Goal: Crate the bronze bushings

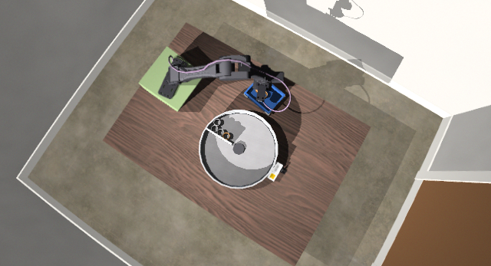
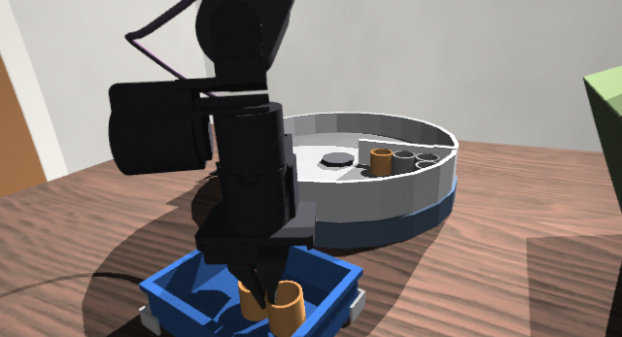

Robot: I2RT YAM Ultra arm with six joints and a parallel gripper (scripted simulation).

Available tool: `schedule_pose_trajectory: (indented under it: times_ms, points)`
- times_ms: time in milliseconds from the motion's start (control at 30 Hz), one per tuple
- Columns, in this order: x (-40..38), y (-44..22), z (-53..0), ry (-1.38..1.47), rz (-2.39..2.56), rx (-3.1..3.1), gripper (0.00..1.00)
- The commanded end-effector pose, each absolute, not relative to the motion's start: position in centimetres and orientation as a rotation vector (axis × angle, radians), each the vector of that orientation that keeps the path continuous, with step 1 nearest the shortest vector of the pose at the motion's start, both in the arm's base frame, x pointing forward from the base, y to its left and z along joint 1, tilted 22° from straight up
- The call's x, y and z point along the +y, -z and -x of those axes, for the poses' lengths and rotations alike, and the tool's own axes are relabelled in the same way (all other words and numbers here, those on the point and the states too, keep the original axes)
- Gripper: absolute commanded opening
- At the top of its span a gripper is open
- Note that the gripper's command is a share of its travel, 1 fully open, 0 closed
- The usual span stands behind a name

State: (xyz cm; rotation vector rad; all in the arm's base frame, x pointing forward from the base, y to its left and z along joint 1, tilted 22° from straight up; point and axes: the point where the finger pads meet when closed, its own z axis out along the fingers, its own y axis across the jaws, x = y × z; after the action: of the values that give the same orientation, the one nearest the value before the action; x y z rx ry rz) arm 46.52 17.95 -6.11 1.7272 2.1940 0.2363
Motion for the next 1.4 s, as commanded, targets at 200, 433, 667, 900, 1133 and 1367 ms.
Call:
schedule_pose_trajectory:
  times_ms: [200,433,667,900,1133,1367]
  points:
    - [18.4,3.8,-47.8,-0.289,-1.711,2.173,0.00]
    - [18.4,3.8,-47.8,-0.289,-1.711,2.173,0.00]
    - [18.4,3.8,-47.8,-0.289,-1.711,2.173,0.00]
    - [17.8,4.9,-46.7,-0.267,-1.715,2.183,0.00]
    - [18.5,3.9,-47.4,-0.296,-1.704,2.176,0.00]
    - [18.5,3.8,-47.5,-0.298,-1.703,2.175,0.00]
